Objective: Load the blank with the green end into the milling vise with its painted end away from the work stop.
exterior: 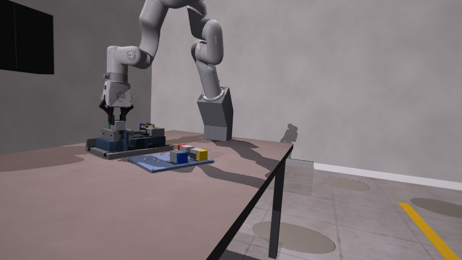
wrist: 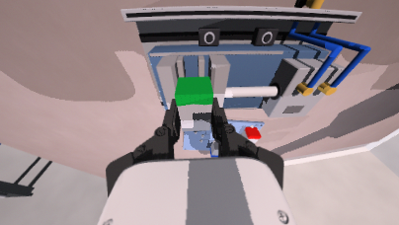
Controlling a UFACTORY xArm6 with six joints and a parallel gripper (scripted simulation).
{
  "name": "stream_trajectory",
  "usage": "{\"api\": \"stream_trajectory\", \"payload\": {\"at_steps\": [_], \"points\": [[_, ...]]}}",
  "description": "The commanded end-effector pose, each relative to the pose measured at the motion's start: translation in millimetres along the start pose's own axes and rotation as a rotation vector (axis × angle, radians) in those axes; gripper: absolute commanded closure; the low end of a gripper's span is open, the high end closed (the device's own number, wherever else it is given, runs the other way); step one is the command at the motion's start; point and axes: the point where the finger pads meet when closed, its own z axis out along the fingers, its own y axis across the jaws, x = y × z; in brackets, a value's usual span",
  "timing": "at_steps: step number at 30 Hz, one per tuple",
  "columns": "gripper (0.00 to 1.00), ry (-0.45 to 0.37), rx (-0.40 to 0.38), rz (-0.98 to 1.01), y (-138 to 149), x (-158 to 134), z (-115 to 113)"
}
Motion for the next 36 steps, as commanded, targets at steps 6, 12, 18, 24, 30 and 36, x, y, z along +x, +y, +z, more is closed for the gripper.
{"api": "stream_trajectory", "payload": {"at_steps": [6,12,18,24,30,36], "points": [[1.00,0.001,0.003,0.000,-1.4,0.1,0.4],[1.00,0.001,0.003,0.000,-1.4,0.1,0.4],[1.00,0.001,0.003,0.000,-1.4,0.1,1.1],[1.00,0.001,0.003,0.000,-1.4,0.1,1.8],[1.00,0.001,0.003,0.000,-1.4,0.1,1.8],[1.00,0.001,0.003,0.000,-1.4,0.1,2.7]]}}
